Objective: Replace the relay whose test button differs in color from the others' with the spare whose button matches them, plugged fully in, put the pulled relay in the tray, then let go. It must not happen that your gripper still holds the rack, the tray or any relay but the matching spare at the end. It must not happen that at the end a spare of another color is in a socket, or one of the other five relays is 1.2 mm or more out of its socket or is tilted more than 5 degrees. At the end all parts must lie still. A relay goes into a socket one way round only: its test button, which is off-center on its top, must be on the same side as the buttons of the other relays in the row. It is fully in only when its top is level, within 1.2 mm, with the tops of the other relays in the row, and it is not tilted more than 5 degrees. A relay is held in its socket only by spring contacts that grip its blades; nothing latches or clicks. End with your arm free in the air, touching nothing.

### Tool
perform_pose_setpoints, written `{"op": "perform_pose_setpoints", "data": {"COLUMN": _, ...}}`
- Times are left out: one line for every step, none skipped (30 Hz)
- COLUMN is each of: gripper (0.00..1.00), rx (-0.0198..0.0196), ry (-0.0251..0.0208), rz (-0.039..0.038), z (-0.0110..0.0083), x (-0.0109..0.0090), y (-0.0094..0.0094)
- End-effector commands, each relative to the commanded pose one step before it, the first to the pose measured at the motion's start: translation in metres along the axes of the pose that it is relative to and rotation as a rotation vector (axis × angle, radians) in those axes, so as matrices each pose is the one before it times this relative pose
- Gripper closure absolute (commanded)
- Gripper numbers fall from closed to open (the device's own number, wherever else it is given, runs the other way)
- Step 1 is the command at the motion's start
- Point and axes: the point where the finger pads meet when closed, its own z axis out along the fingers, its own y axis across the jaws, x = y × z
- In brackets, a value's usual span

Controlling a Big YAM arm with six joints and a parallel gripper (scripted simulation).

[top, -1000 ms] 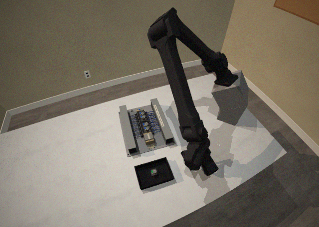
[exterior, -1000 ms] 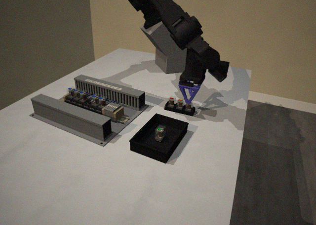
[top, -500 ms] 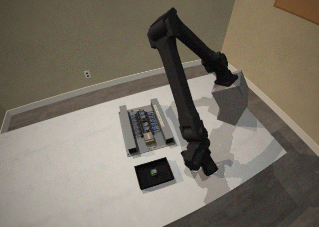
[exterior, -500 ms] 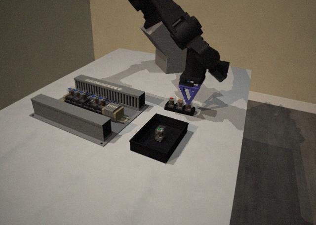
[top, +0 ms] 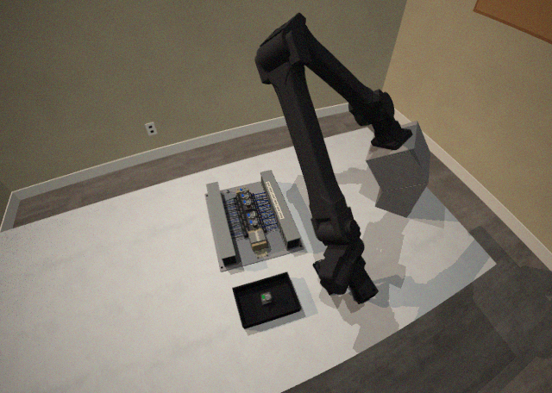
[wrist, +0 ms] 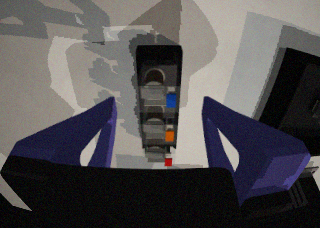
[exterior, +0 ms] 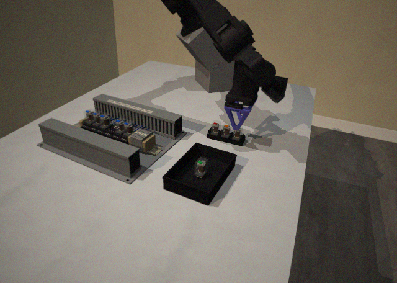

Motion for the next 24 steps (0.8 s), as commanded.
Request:
{"op": "perform_pose_setpoints", "data": {"gripper": 0.41, "rx": 0.01262, "ry": -0.01517, "rz": -0.00719, "z": -0.00289, "x": -0.00819, "y": 0.00327}}
{"op": "perform_pose_setpoints", "data": {"gripper": 0.41, "rx": 0.00003, "ry": -0.00002, "rz": 0.00004, "z": 0.00000, "x": -0.00001, "y": -0.00003}}
{"op": "perform_pose_setpoints", "data": {"gripper": 0.41, "rx": 0.00002, "ry": -0.00002, "rz": 0.00003, "z": 0.00000, "x": -0.00001, "y": -0.00003}}
{"op": "perform_pose_setpoints", "data": {"gripper": 0.41, "rx": 0.00002, "ry": -0.00001, "rz": 0.00003, "z": 0.00000, "x": -0.00001, "y": -0.00002}}
{"op": "perform_pose_setpoints", "data": {"gripper": 0.41, "rx": 0.00002, "ry": -0.00001, "rz": 0.00002, "z": 0.00000, "x": 0.00000, "y": -0.00002}}
{"op": "perform_pose_setpoints", "data": {"gripper": 0.41, "rx": 0.00002, "ry": -0.00001, "rz": 0.00002, "z": 0.00000, "x": 0.00000, "y": -0.00002}}
{"op": "perform_pose_setpoints", "data": {"gripper": 0.41, "rx": 0.00001, "ry": -0.00001, "rz": 0.00002, "z": 0.00000, "x": 0.00000, "y": -0.00001}}
{"op": "perform_pose_setpoints", "data": {"gripper": 0.41, "rx": 0.00001, "ry": -0.00001, "rz": 0.00001, "z": 0.00000, "x": 0.00000, "y": -0.00001}}
{"op": "perform_pose_setpoints", "data": {"gripper": 0.41, "rx": 0.00001, "ry": -0.00001, "rz": 0.00001, "z": 0.00000, "x": 0.00000, "y": -0.00001}}
{"op": "perform_pose_setpoints", "data": {"gripper": 0.41, "rx": 0.00001, "ry": -0.00001, "rz": 0.00001, "z": 0.00000, "x": 0.00000, "y": -0.00001}}
{"op": "perform_pose_setpoints", "data": {"gripper": 0.41, "rx": 0.00001, "ry": 0.00000, "rz": 0.00001, "z": 0.00000, "x": 0.00000, "y": -0.00001}}
{"op": "perform_pose_setpoints", "data": {"gripper": 0.41, "rx": 0.00001, "ry": 0.00000, "rz": 0.00001, "z": 0.00000, "x": 0.00000, "y": -0.00001}}
{"op": "perform_pose_setpoints", "data": {"gripper": 0.41, "rx": 0.00000, "ry": 0.00000, "rz": 0.00001, "z": 0.00000, "x": 0.00000, "y": -0.00001}}
{"op": "perform_pose_setpoints", "data": {"gripper": 0.41, "rx": 0.00000, "ry": 0.00000, "rz": 0.00001, "z": 0.00000, "x": 0.00000, "y": 0.00000}}
{"op": "perform_pose_setpoints", "data": {"gripper": 0.41, "rx": 0.00000, "ry": 0.00000, "rz": 0.00000, "z": 0.00000, "x": 0.00000, "y": 0.00000}}
{"op": "perform_pose_setpoints", "data": {"gripper": 0.41, "rx": 0.00000, "ry": 0.00000, "rz": 0.00000, "z": 0.00000, "x": 0.00000, "y": 0.00000}}
{"op": "perform_pose_setpoints", "data": {"gripper": 0.41, "rx": 0.00000, "ry": 0.00000, "rz": 0.00000, "z": 0.00000, "x": 0.00000, "y": 0.00000}}
{"op": "perform_pose_setpoints", "data": {"gripper": 0.41, "rx": 0.00000, "ry": 0.00000, "rz": 0.00000, "z": 0.00000, "x": 0.00000, "y": 0.00000}}
{"op": "perform_pose_setpoints", "data": {"gripper": 0.41, "rx": -0.00003, "ry": 0.00002, "rz": -0.00002, "z": 0.00003, "x": 0.00001, "y": 0.00001}}
{"op": "perform_pose_setpoints", "data": {"gripper": 0.41, "rx": -0.00010, "ry": 0.00008, "rz": -0.00006, "z": 0.00010, "x": 0.00002, "y": 0.00002}}
{"op": "perform_pose_setpoints", "data": {"gripper": 0.41, "rx": -0.00021, "ry": 0.00017, "rz": -0.00013, "z": 0.00020, "x": 0.00005, "y": 0.00006}}
{"op": "perform_pose_setpoints", "data": {"gripper": 0.41, "rx": -0.00039, "ry": 0.00031, "rz": -0.00024, "z": 0.00034, "x": 0.00009, "y": 0.00011}}
{"op": "perform_pose_setpoints", "data": {"gripper": 0.41, "rx": -0.00061, "ry": 0.00048, "rz": -0.00037, "z": 0.00051, "x": 0.00015, "y": 0.00016}}
{"op": "perform_pose_setpoints", "data": {"gripper": 0.41, "rx": -0.00067, "ry": 0.00054, "rz": -0.00030, "z": 0.00061, "x": 0.00024, "y": 0.00009}}
